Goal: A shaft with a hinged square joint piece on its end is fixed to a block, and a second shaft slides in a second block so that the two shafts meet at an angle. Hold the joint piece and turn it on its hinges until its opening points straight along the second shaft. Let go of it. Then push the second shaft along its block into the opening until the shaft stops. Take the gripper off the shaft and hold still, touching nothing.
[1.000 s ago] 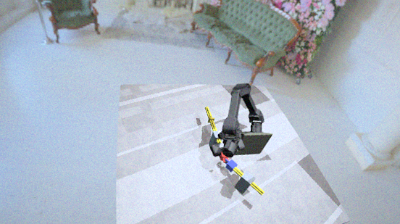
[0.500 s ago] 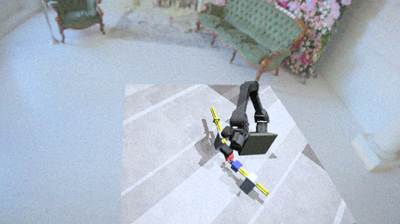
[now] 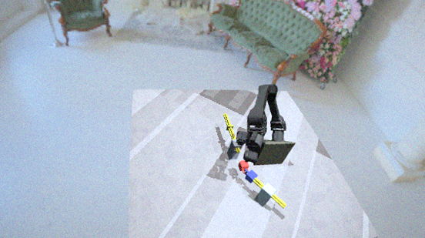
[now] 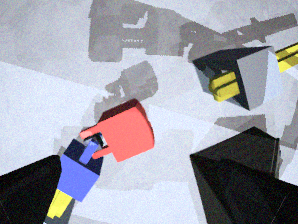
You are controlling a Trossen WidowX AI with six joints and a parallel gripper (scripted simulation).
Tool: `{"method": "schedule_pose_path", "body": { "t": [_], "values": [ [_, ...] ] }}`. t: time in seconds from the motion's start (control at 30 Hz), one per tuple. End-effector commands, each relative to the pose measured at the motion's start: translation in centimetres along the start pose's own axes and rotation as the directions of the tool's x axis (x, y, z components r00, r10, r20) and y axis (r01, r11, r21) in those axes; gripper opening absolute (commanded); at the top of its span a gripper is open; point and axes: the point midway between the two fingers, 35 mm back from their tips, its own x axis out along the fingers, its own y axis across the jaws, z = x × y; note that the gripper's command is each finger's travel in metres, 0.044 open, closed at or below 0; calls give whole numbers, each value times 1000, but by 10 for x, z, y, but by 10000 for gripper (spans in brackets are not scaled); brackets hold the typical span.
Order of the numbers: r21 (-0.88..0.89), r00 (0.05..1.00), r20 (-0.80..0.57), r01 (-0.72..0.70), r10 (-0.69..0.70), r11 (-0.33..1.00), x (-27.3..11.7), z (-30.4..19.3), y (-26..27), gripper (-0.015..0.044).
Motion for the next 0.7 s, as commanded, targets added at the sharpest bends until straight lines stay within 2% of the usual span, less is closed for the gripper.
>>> {"method": "schedule_pose_path", "body": {
  "t": [0.0, 0.33, 0.57, 0.67],
  "values": [
    [-113, 1000, -9, -17, 16, 993, -12, 0, -1, 440],
    [-420, 999, -29, -49, 40, 906, -41, -2, -8, 440],
    [-406, 999, -26, -46, 39, 913, -39, -2, -8, 440],
    [-334, 997, -47, -70, 58, 940, -36, 1, -12, 440]
  ]
}}
